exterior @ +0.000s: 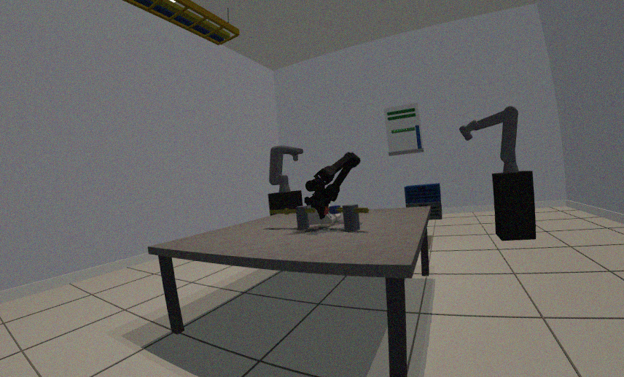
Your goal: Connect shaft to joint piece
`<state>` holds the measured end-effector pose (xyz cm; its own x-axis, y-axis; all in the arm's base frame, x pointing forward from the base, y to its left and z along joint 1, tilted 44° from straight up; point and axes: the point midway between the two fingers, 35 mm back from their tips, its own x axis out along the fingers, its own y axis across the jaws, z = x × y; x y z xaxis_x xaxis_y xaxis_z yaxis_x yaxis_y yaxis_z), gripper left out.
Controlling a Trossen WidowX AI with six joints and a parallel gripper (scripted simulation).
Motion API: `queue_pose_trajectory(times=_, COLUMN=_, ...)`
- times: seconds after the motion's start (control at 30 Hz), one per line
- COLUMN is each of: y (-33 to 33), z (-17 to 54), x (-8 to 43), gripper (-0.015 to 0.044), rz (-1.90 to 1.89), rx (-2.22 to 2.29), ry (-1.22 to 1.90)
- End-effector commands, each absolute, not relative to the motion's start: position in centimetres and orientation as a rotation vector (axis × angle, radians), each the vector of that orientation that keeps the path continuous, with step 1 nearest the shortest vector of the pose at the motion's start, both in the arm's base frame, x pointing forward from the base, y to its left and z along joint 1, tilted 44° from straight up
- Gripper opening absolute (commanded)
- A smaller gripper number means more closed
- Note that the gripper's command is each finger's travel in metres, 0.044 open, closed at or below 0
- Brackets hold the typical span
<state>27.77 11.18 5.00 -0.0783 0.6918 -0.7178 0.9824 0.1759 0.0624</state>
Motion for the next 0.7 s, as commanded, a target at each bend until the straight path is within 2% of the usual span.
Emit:
queue_pose_trajectory(times=0.0, y=11.18, z=5.00, x=27.77, gripper=0.0000, rz=-0.601, rx=1.578, ry=1.836)
queue_pose_trajectory(times=0.67, y=10.49, z=5.46, x=27.05, gripper=0.0000, rz=-0.878, rx=1.576, ry=1.725)
